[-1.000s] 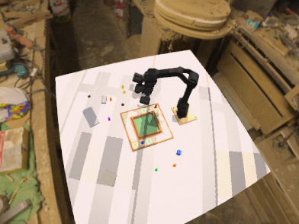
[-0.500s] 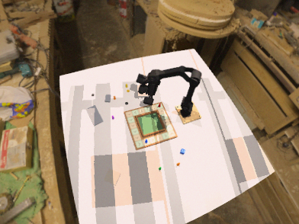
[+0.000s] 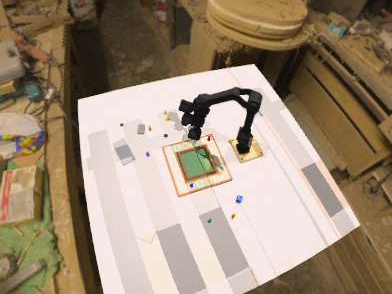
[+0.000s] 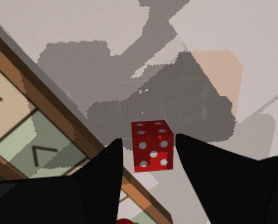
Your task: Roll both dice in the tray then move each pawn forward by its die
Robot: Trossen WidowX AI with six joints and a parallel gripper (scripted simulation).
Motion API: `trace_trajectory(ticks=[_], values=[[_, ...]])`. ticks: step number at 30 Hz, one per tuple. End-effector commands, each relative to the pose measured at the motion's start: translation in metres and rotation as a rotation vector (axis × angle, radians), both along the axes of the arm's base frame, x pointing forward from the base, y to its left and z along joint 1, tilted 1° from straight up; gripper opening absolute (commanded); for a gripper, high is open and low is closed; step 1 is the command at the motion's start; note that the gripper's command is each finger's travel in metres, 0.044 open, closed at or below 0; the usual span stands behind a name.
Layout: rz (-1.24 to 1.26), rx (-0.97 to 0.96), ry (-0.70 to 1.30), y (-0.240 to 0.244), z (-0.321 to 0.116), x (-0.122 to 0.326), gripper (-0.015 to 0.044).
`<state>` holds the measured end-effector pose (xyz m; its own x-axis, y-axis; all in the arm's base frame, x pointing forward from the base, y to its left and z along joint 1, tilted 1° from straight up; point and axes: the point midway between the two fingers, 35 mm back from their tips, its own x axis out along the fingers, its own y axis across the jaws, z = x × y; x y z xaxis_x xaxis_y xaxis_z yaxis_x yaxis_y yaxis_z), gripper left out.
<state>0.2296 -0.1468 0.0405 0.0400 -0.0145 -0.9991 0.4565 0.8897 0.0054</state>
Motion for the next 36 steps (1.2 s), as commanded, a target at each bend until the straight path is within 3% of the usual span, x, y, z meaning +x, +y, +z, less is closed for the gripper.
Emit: trace_trajectory(ticks=[1,7,10,31,36], values=[[-0.004,-0.004,0.003,-0.001,-0.001,0.000,0.0111],[-0.004,-0.004,0.003,-0.001,-0.001,0.000,0.0071],[-0.004,-0.004,0.003,-0.001,0.002,0.000,0.0000],[-0.004,-0.004,0.003,0.007,0.118,-0.002,0.0000],[-0.004,-0.004,0.003,0.007,0.121,-0.003,0.0000]])
